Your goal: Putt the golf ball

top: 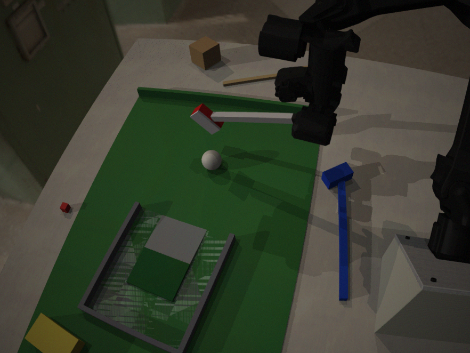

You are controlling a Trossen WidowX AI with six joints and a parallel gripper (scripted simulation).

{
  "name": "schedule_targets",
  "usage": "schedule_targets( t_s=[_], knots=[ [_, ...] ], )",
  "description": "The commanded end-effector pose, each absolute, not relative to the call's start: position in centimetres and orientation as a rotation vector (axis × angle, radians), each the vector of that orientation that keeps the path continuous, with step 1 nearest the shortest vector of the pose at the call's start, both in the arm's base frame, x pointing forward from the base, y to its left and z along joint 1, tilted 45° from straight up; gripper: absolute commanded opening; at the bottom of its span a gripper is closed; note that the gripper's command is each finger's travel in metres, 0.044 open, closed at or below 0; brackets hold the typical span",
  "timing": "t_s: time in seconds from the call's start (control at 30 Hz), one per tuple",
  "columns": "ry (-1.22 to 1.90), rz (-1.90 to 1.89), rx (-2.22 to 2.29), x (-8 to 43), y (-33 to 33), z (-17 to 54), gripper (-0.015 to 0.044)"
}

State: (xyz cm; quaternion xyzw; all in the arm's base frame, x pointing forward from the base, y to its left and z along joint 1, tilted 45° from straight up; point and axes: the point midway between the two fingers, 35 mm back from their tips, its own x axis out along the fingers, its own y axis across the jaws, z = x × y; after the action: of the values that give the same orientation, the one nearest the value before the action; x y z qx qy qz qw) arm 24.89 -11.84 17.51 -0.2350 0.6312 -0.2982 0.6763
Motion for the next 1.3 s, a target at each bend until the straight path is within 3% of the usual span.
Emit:
schedule_targets(
  t_s=[0.0, 1.27],
  knots=[
    [1.399, -0.699, -0.509, 24.5, -12.0, 18.1, 0.0],
    [1.397, -0.702, -0.512, 24.6, -17.0, 13.2, 0.0]
  ],
)
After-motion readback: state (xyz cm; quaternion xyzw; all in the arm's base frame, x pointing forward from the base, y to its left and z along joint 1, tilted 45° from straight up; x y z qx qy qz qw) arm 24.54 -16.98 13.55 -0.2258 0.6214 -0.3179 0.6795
